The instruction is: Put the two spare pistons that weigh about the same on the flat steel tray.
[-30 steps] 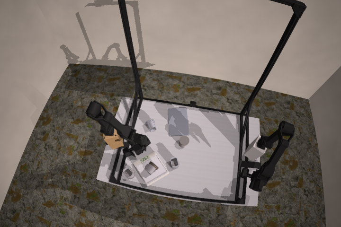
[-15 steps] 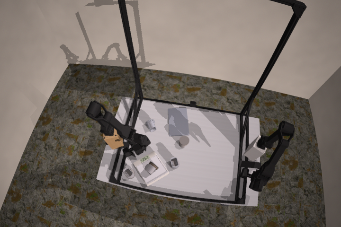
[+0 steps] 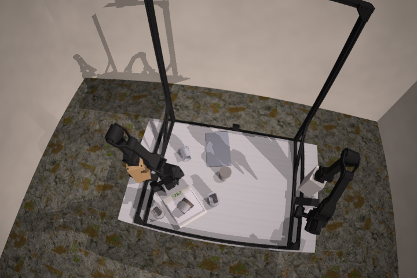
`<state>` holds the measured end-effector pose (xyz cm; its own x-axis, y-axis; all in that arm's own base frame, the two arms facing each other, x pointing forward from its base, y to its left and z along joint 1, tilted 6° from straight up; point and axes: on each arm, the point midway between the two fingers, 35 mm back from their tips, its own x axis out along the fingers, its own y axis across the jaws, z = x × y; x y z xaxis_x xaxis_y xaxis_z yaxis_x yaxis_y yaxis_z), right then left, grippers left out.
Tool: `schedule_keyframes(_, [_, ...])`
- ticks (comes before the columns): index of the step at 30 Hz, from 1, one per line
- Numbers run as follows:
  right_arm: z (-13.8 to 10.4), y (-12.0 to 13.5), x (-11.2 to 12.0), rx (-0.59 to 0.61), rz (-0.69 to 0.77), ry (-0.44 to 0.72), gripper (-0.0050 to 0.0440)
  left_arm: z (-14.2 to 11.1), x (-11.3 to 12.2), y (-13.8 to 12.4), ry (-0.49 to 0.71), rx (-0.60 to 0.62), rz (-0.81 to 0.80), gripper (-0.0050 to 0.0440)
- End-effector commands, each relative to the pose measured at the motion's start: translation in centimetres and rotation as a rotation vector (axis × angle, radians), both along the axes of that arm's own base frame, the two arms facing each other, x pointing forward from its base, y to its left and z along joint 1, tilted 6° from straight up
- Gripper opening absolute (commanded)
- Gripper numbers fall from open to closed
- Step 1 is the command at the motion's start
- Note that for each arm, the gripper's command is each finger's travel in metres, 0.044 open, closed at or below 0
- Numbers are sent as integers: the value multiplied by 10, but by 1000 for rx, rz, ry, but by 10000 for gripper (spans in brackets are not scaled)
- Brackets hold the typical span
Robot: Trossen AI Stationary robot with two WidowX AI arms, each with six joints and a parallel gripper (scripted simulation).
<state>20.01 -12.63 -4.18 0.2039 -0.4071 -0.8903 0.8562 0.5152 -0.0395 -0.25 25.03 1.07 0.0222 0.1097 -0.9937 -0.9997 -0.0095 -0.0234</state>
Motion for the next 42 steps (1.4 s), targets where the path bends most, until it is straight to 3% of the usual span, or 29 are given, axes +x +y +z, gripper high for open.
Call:
schedule_keyframes(1, [4,-7,6,21,30,36,378,0,0,0,-2,0,-1,440])
schedule_keyframes(19, [51,-59,23,260,297,264,378,0,0,0,-2,0,-1,440])
schedule_keyframes(22, [51,-61,27,264,322,273,378,0,0,0,-2,0,-1,440])
schedule_keyframes(37, [56,-96,92,269,353,285,378,0,0,0,-2,0,-1,440])
schedule_keyframes(42, [56,-96,92,267,427,316,378,0,0,0,-2,0,-1,440])
